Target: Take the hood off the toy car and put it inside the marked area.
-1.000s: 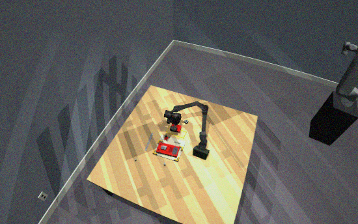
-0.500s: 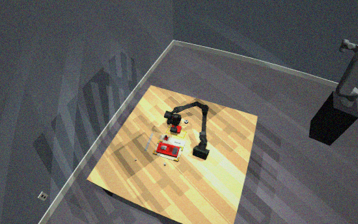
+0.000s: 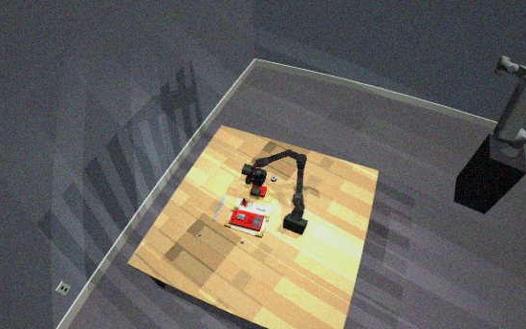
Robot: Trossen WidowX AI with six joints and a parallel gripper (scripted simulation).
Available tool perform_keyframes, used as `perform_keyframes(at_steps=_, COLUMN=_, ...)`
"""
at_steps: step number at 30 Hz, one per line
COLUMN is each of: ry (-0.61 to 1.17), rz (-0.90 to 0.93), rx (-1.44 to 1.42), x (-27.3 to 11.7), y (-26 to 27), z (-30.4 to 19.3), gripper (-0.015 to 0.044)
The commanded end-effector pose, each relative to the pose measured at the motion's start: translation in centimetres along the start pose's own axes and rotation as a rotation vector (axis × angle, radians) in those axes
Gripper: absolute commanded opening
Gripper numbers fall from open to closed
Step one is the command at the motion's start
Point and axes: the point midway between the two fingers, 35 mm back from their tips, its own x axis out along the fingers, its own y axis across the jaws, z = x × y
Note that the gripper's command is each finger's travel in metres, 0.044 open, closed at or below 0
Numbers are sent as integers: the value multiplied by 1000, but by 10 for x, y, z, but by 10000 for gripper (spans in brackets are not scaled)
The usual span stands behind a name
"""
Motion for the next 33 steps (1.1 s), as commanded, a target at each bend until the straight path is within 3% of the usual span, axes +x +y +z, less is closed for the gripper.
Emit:
perform_keyframes(at_steps=1, ry=-1, rz=-4, rx=-3, x=3, y=0, z=-1, gripper=0)
perform_keyframes(at_steps=33, ry=-1, rz=-5, rx=-3, x=20, y=-1, z=-2, gripper=0)
